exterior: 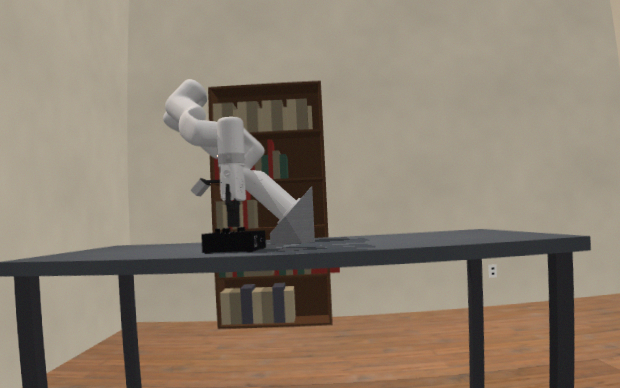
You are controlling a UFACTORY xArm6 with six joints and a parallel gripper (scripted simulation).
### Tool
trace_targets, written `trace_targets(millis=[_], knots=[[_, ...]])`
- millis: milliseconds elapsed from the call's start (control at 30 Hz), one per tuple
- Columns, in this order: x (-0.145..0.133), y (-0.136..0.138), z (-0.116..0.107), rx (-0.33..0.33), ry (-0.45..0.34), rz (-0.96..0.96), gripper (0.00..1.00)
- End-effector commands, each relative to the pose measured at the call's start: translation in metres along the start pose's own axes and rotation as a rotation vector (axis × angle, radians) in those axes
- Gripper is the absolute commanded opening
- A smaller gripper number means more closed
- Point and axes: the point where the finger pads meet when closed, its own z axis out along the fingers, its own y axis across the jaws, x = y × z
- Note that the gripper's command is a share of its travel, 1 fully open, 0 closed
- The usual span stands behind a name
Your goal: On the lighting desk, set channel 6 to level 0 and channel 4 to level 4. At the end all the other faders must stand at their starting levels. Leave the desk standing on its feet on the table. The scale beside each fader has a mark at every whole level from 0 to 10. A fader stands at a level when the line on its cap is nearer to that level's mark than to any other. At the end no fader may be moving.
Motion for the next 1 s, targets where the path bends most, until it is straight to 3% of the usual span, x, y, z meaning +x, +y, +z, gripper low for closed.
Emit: trace_targets(millis=[0, 967], knots=[[0.000, -0.001, 0.000, 0.003, -0.001, 0.001, 0.00], [0.000, -0.001, 0.010, 0.003, -0.001, 0.001, 0.00]])
